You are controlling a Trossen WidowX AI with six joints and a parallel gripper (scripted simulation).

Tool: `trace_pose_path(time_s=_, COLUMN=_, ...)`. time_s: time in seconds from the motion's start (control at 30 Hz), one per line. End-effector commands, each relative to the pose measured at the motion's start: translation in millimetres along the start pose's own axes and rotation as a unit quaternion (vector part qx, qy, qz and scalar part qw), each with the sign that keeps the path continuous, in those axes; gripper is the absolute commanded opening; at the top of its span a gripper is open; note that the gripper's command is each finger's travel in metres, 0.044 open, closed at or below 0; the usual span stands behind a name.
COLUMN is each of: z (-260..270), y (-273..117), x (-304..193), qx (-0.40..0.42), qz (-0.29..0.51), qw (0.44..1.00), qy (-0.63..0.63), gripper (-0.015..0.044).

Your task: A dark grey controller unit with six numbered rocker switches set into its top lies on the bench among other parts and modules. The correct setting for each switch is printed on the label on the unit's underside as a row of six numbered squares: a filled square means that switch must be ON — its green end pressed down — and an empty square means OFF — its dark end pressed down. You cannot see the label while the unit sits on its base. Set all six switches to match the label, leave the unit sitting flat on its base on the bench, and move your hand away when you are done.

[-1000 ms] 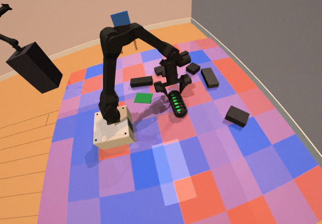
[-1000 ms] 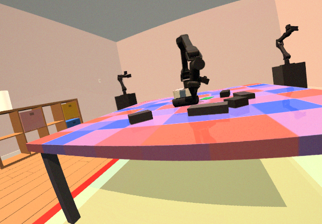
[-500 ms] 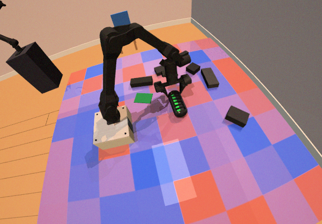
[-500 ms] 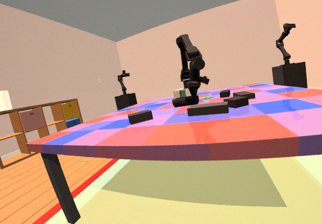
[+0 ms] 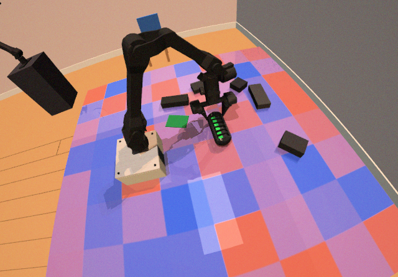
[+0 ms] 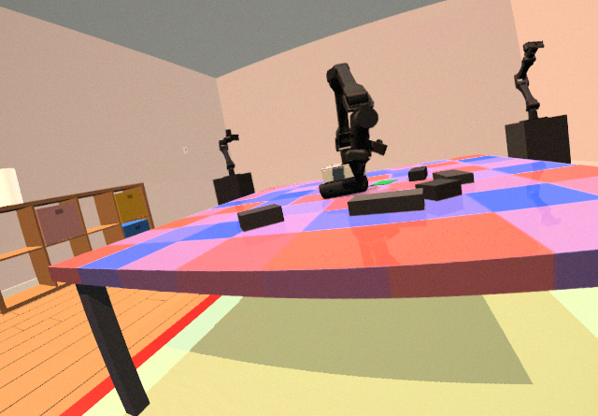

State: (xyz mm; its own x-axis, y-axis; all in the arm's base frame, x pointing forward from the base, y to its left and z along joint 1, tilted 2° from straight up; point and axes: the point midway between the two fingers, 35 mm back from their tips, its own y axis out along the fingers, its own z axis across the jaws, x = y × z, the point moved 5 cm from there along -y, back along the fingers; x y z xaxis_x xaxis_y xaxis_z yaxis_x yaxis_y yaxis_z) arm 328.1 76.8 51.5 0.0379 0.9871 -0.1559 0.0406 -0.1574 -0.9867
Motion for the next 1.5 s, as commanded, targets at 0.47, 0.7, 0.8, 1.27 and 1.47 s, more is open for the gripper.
trace_pose_path(time_s=0.47, z=-1, y=-15, x=-12, qx=-0.005, qz=-0.014, qw=1.0, qy=0.001, gripper=0.0335)
trace_pose_path(time_s=0.7, z=-1, y=-19, x=-16, qx=-0.005, qz=-0.021, qw=1.0, qy=0.001, gripper=0.0335)
trace_pose_path(time_s=0.8, z=-1, y=-21, x=-18, qx=-0.005, qz=-0.024, qw=1.0, qy=0.001, gripper=0.0335)
trace_pose_path(time_s=1.27, z=-1, y=-29, x=-28, qx=-0.005, qz=-0.037, qw=0.999, qy=0.001, gripper=0.0335)
trace_pose_path(time_s=1.47, z=-1, y=-32, x=-32, qx=-0.005, qz=-0.043, qw=0.999, qy=0.001, gripper=0.0335)
